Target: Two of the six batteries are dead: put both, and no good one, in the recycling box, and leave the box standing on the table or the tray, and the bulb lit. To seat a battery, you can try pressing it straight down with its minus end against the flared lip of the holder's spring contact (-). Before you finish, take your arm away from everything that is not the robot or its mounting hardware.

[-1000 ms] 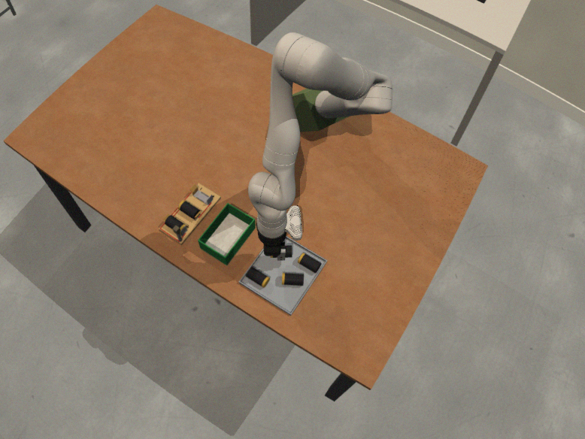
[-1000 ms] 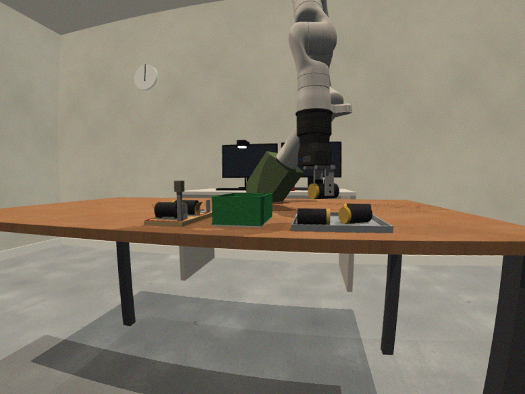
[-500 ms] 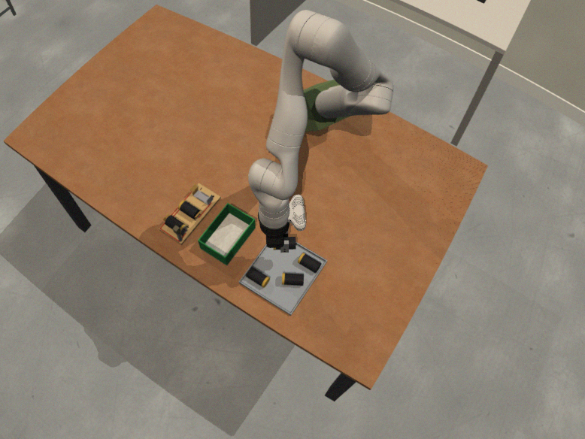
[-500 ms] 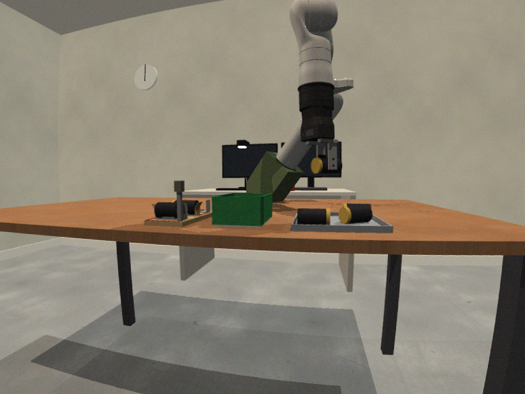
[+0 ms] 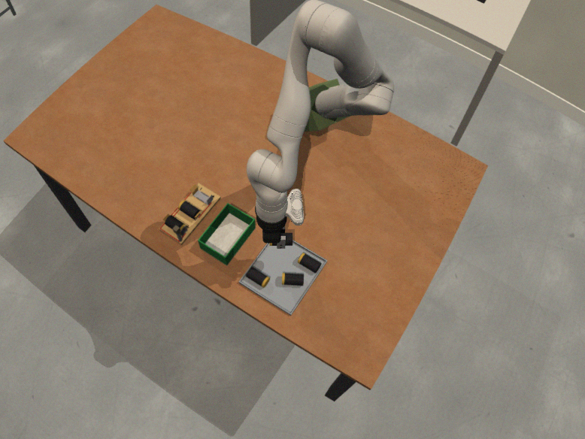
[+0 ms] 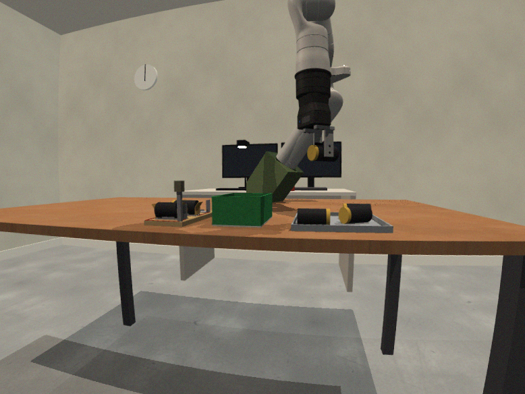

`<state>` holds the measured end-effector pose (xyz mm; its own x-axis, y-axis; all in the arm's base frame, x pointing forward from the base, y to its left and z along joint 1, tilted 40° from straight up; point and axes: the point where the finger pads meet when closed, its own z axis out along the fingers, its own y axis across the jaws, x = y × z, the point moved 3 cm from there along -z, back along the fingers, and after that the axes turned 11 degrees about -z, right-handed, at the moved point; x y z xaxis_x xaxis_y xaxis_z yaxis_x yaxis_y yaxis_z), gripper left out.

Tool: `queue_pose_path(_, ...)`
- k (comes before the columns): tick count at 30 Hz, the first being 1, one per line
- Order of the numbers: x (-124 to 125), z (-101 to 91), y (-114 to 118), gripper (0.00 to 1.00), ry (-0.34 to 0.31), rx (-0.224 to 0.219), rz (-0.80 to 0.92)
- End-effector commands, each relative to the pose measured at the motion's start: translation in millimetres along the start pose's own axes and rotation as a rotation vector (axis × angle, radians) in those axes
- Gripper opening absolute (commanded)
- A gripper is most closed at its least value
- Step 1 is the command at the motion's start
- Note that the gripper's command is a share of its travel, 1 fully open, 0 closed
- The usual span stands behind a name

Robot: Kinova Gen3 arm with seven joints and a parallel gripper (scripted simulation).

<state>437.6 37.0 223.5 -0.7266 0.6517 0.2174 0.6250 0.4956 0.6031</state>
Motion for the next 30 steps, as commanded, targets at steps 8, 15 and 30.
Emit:
queue_pose_path(8, -0.8, -0.9, -0.1, 0.57, -0.002, -0.001, -0.003)
queue_pose_path(15, -0.8, -0.9, -0.1, 0.57, -0.002, -0.001, -0.011)
queue_pose_path(30, -0.8, -0.8, -0.1, 0.57, -0.002, -0.001, -0.076)
